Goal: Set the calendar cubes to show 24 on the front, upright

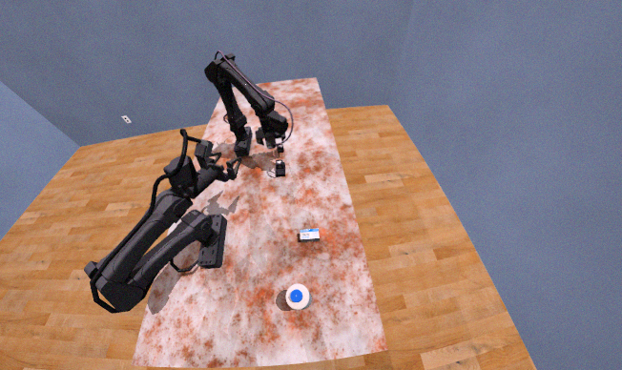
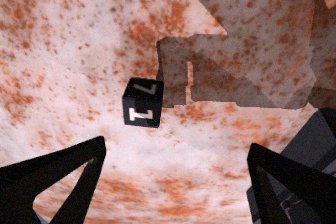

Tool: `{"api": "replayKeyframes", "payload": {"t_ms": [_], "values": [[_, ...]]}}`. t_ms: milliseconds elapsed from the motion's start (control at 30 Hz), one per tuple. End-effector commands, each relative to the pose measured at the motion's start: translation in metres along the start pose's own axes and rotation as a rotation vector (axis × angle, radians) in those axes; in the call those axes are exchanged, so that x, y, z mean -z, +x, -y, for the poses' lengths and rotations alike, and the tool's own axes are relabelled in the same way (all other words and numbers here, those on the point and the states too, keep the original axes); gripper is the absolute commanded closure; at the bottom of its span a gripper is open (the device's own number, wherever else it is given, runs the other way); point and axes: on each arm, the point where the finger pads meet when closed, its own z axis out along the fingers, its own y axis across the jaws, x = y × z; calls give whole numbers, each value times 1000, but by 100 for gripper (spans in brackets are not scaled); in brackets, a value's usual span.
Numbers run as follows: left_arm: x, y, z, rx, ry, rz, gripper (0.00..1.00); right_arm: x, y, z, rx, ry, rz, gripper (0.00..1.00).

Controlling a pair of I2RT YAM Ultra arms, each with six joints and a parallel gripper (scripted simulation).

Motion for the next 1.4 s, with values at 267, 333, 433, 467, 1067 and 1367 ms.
{"api": "replayKeyframes", "payload": {"t_ms": [267, 333, 433, 467, 1067, 1367], "values": [[6, 0, -12, 544, 145, 69, 0, 5, -11, -1, 5, -6, 30, 0], [6, 0, -13, 589, 160, 72, 0, 5, -11, -1, 5, -6, 30, 0], [6, 3, -18, 761, 213, 81, 0, 5, -11, -1, 5, -6, 30, 0], [5, 3, -19, 804, 227, 83, 0, 5, -11, -1, 5, -6, 30, 0], [6, 17, -44, 1550, 496, 72, 0, 5, -11, -1, 5, -6, 30, 0], [7, 27, -59, 1942, 667, 30, 0, 5, -11, -1, 5, -6, 30, 0]]}}
